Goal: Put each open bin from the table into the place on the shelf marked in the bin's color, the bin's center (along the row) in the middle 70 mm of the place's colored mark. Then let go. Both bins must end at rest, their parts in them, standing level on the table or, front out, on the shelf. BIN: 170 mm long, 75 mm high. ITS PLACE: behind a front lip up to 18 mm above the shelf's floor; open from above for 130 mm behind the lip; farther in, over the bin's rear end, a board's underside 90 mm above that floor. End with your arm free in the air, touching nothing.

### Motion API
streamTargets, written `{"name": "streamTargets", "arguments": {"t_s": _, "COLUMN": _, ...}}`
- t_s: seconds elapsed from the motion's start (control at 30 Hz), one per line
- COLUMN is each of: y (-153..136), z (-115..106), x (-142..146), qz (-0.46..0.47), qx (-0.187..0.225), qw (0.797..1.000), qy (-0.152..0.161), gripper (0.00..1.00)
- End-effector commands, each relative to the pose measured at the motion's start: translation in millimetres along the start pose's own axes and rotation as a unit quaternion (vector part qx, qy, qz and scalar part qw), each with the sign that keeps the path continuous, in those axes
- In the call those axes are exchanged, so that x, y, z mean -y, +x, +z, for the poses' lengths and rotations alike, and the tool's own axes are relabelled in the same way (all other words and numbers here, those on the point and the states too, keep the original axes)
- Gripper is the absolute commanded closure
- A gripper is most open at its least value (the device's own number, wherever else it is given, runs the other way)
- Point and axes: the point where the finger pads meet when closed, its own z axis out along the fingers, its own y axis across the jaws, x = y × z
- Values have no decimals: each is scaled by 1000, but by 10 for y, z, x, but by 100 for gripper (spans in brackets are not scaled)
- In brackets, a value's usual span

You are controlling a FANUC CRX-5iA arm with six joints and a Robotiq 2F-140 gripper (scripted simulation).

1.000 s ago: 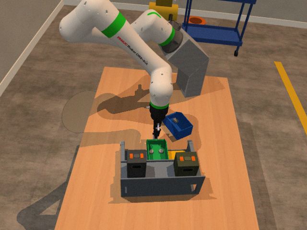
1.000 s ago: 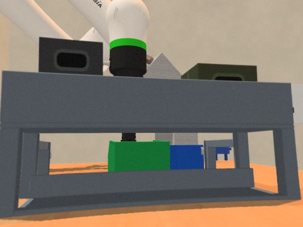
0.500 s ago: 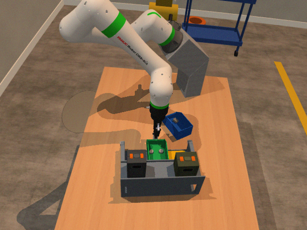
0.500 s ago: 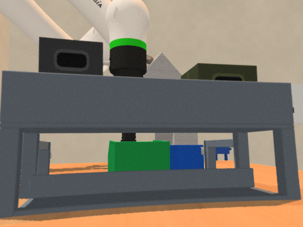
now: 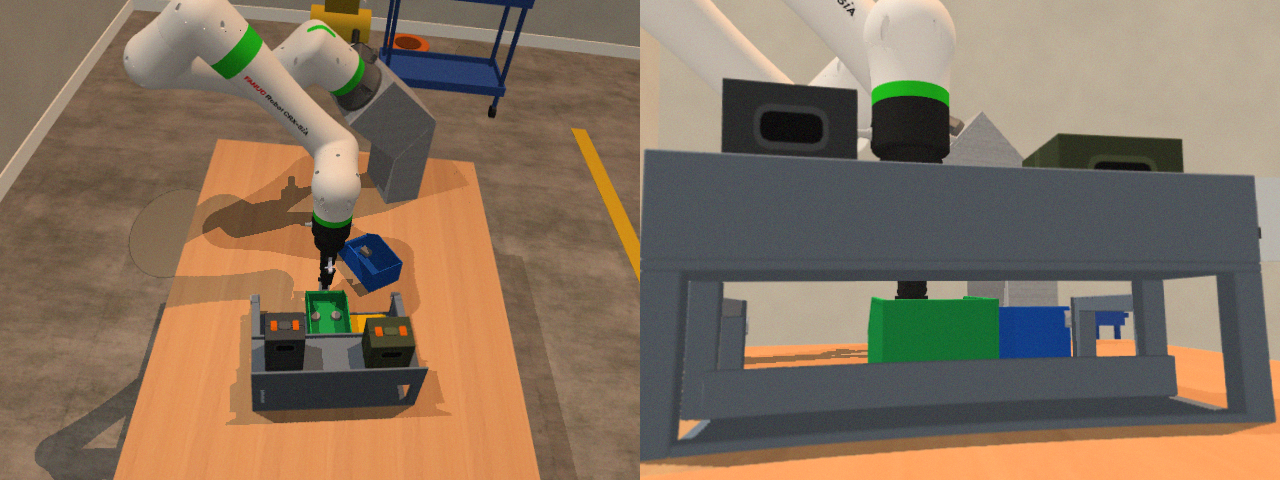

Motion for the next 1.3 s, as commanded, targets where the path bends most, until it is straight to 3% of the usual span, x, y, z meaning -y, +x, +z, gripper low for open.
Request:
{"name": "streamTargets", "arguments": {"t_s": 0.0, "y": 1, "z": -1, "x": -3, "qz": 0, "qx": 0, "qw": 1000, "qy": 0, "gripper": 100}}
{"name": "streamTargets", "arguments": {"t_s": 1.27, "y": 1, "z": -1, "x": -117, "qz": 0, "qx": 0, "qw": 1000, "qy": 0, "gripper": 100}}
